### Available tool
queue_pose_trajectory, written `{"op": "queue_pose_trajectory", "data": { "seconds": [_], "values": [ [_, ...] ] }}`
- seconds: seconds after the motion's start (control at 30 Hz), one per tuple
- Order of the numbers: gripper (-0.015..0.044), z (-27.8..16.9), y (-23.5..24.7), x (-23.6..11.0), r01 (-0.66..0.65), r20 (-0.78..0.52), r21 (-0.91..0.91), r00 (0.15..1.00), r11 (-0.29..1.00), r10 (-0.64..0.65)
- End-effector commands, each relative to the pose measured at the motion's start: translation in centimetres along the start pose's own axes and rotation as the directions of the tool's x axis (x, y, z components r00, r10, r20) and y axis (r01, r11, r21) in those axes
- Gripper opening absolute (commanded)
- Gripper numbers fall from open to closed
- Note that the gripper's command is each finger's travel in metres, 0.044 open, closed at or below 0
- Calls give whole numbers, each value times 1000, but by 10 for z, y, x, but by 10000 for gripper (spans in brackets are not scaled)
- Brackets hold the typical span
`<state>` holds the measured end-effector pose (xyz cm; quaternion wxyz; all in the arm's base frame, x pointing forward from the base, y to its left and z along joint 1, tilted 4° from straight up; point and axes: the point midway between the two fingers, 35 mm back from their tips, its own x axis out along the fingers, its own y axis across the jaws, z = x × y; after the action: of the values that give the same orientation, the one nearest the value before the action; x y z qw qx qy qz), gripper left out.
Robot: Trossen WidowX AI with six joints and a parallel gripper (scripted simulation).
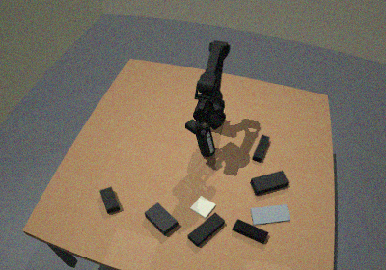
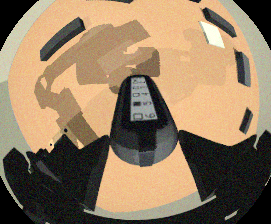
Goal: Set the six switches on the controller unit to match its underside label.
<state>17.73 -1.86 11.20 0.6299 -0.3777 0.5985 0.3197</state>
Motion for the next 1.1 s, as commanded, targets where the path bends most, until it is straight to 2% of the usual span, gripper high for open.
{"op": "queue_pose_trajectory", "data": {
  "seconds": [0.0,1.07],
  "values": [
    [338,6,-1,2,-6,6,3,1000,1000,6],
    [338,34,-1,0,-7,9,3,1000,1000,7]
  ]
}}
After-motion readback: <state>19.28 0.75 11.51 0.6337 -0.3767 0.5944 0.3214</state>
